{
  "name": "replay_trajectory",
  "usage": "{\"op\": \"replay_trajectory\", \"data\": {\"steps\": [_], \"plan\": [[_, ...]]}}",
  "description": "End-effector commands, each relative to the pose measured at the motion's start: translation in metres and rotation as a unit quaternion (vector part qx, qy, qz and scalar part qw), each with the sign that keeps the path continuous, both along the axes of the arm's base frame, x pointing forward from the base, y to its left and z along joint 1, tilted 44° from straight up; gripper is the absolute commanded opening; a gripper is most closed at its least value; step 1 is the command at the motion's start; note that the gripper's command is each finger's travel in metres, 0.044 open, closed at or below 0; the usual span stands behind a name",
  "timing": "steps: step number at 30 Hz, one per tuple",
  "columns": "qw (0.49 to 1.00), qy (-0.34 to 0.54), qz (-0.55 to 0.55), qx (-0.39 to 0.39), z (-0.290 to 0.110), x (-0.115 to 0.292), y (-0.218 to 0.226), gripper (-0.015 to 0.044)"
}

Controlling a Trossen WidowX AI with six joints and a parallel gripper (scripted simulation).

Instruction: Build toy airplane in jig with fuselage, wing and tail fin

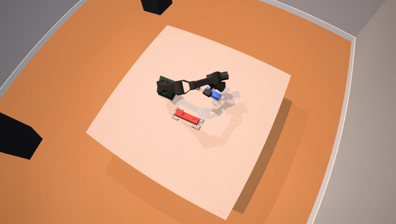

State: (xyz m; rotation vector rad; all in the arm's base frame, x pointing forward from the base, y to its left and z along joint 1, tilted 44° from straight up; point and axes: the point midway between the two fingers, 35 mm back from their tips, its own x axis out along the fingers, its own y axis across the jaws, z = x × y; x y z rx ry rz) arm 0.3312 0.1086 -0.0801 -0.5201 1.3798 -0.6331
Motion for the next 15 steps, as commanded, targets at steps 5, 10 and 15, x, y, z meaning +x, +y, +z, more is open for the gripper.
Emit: {"op": "replay_trajectory", "data": {"steps": [5,10,15], "plan": [[1.000,0.000,0.003,-0.002,-0.009,0.001,-0.010,0.0440],[1.000,0.000,0.003,-0.002,-0.015,0.002,-0.015,0.0440],[1.000,0.000,0.003,-0.002,-0.021,0.003,-0.021,0.0440]]}}
